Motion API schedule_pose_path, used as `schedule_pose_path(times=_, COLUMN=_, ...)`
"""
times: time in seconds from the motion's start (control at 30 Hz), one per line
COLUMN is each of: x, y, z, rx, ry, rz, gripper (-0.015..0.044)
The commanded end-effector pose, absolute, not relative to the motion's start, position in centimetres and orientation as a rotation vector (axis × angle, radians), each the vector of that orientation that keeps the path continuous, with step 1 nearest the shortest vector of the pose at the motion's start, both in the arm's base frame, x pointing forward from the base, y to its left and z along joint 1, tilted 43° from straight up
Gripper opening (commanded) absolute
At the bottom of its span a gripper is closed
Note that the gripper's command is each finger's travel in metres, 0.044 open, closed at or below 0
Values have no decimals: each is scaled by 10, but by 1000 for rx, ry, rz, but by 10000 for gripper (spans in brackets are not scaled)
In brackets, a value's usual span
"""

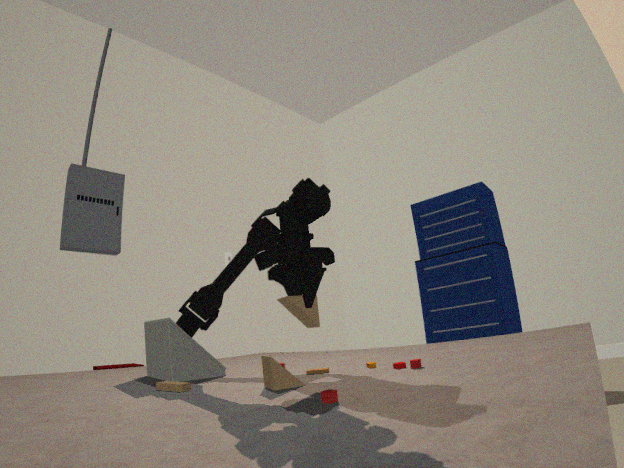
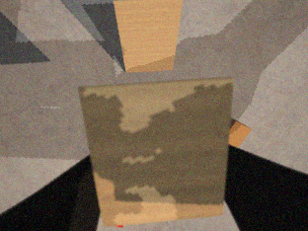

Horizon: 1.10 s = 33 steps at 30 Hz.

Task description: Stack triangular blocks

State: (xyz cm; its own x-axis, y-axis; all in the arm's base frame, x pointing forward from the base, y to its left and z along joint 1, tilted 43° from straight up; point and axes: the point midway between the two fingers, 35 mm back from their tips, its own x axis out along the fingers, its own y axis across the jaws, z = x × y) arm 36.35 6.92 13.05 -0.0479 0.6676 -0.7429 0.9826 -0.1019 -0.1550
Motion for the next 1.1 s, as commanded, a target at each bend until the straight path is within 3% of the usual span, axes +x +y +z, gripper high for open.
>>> schedule_pose_path(times=0.0, x=361, y=75, z=115, rx=1808, ry=1750, rz=-980, gripper=0)
schedule_pose_path(times=0.67, x=349, y=101, z=53, rx=1809, ry=1752, rz=-979, gripper=0)
schedule_pose_path(times=1.07, x=349, y=103, z=51, rx=1816, ry=1752, rz=-968, gripper=0)
